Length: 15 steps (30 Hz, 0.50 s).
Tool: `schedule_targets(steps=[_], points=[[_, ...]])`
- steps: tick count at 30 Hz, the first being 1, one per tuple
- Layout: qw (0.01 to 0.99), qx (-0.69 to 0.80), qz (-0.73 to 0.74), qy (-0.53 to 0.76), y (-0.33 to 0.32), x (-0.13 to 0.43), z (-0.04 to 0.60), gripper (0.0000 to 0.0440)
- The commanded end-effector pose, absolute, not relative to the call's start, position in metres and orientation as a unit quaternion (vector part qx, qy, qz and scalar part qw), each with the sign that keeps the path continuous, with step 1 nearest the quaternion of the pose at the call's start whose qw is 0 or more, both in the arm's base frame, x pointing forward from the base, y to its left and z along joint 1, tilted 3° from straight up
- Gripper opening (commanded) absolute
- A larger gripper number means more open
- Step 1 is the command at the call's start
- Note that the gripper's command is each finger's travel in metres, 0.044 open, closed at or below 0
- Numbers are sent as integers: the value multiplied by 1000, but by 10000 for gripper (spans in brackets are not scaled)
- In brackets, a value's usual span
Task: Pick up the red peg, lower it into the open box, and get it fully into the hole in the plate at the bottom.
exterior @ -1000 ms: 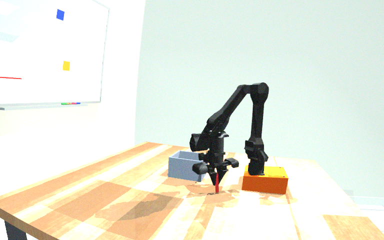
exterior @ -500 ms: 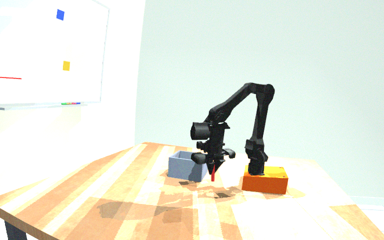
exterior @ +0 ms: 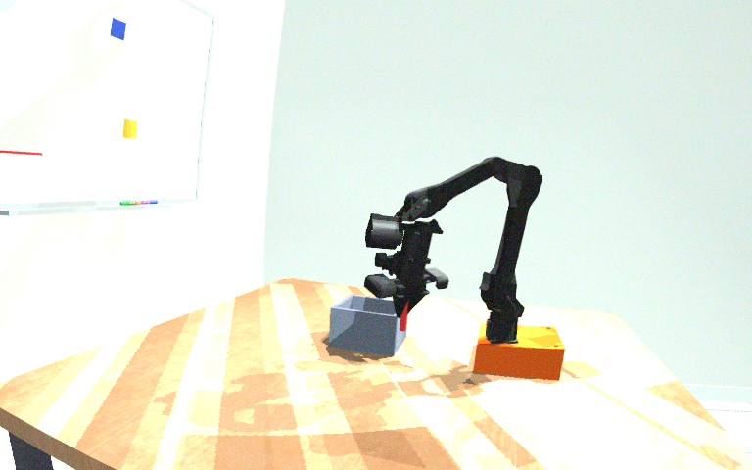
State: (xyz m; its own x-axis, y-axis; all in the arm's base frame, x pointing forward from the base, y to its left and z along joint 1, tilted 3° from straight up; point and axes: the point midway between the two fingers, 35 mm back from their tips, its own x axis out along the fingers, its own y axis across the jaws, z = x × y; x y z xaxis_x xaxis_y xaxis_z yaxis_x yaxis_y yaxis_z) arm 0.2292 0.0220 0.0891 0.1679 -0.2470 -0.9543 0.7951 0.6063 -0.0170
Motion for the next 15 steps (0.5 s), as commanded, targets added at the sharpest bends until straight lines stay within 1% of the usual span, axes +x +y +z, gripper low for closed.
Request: schedule_targets(steps=[1, 15], points=[[725, 252, -364, 528, 15, 236, 97, 0], [724, 265, -383, 509, -30, 265, 120, 0]])
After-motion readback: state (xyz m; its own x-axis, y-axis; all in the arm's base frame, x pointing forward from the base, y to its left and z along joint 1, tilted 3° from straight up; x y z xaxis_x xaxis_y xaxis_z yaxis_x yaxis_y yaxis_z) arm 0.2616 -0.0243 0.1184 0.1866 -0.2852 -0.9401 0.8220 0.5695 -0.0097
